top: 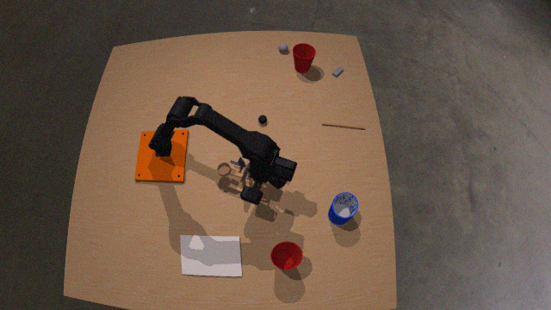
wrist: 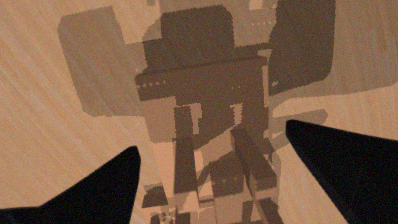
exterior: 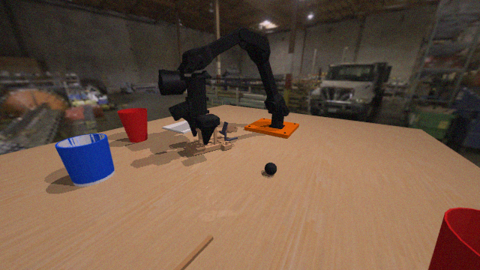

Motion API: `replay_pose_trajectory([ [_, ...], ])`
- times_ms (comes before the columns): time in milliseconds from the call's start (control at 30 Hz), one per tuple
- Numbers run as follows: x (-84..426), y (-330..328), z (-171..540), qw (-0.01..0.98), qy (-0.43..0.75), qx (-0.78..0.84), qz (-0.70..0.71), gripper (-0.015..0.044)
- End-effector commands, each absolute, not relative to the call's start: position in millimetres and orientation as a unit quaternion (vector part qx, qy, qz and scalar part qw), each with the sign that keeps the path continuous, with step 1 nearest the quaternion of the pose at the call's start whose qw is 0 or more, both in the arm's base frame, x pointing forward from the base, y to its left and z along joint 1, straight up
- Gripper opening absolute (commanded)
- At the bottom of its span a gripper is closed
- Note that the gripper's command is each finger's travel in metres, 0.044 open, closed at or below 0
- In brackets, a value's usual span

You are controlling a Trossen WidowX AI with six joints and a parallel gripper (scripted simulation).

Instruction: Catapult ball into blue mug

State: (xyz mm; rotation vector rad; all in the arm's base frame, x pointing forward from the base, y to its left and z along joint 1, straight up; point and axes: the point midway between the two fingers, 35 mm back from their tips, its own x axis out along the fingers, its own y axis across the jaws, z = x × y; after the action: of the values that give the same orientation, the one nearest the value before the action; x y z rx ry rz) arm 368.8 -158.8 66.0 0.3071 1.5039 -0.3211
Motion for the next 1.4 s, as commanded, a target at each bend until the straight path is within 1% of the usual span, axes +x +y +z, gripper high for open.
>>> replay_pose_trajectory([
  [0, 369, -159, 66, 0.708, 0.677, 0.138, -0.145, 0.0414],
  [333, 369, -159, 66, 0.708, 0.677, 0.138, -0.145, 0.0151],
  [533, 369, -159, 66, 0.708, 0.677, 0.138, -0.145, 0.0111],
  [600, 369, -159, 74, 0.708, 0.677, 0.138, -0.144, 0.0059],
  [667, 368, -159, 97, 0.708, 0.677, 0.138, -0.144, 0.0006],
  [733, 367, -158, 114, 0.708, 0.677, 0.139, -0.144, 0.0000],
  [867, 367, -158, 116, 0.708, 0.677, 0.139, -0.144, 0.0000],
  [1367, 369, -159, 94, 0.707, 0.678, 0.139, -0.145, 0.0000],
])
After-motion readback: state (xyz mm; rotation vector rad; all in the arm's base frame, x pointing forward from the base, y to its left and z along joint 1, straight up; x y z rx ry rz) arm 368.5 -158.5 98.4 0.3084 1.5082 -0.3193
